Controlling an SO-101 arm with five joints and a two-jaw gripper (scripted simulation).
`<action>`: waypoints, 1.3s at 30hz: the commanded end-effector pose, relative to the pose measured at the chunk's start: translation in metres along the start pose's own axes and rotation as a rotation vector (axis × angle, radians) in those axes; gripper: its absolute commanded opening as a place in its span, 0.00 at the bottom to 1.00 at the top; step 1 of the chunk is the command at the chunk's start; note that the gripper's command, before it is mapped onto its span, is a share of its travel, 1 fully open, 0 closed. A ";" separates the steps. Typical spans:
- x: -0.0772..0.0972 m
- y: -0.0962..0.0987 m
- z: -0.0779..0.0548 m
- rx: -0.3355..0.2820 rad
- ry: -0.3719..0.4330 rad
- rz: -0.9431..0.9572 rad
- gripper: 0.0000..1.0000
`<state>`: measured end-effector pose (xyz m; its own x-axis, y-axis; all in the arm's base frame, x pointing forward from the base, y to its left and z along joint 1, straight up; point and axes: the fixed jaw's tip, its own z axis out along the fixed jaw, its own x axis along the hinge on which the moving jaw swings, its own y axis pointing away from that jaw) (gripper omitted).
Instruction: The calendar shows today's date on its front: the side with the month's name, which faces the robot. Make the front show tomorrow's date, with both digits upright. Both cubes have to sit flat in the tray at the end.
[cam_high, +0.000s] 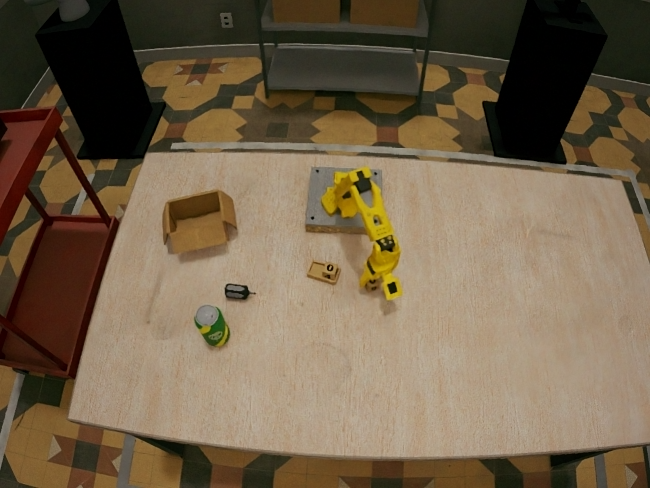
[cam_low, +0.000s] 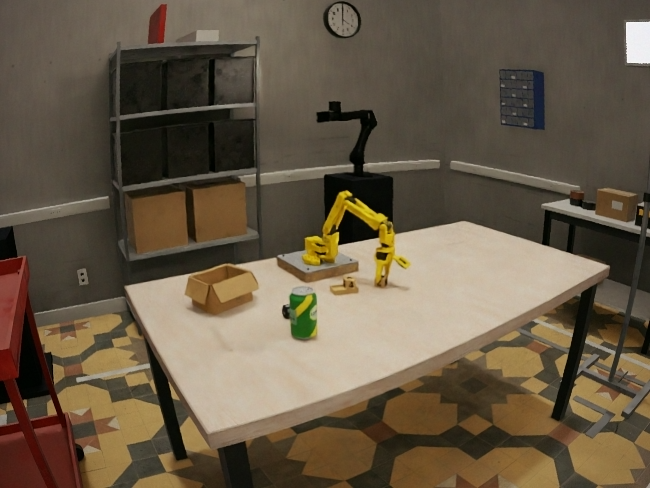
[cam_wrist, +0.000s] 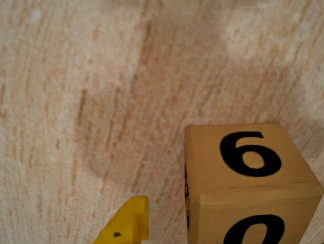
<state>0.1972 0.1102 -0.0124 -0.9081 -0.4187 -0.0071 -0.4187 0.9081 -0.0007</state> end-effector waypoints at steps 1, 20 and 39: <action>0.003 0.002 0.007 0.000 0.014 0.003 0.35; 0.003 0.001 0.009 0.000 0.014 0.003 0.34; 0.003 -0.005 0.009 -0.001 0.014 0.003 0.27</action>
<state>0.1987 0.1086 -0.0172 -0.9105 -0.4133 -0.0114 -0.4133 0.9106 -0.0006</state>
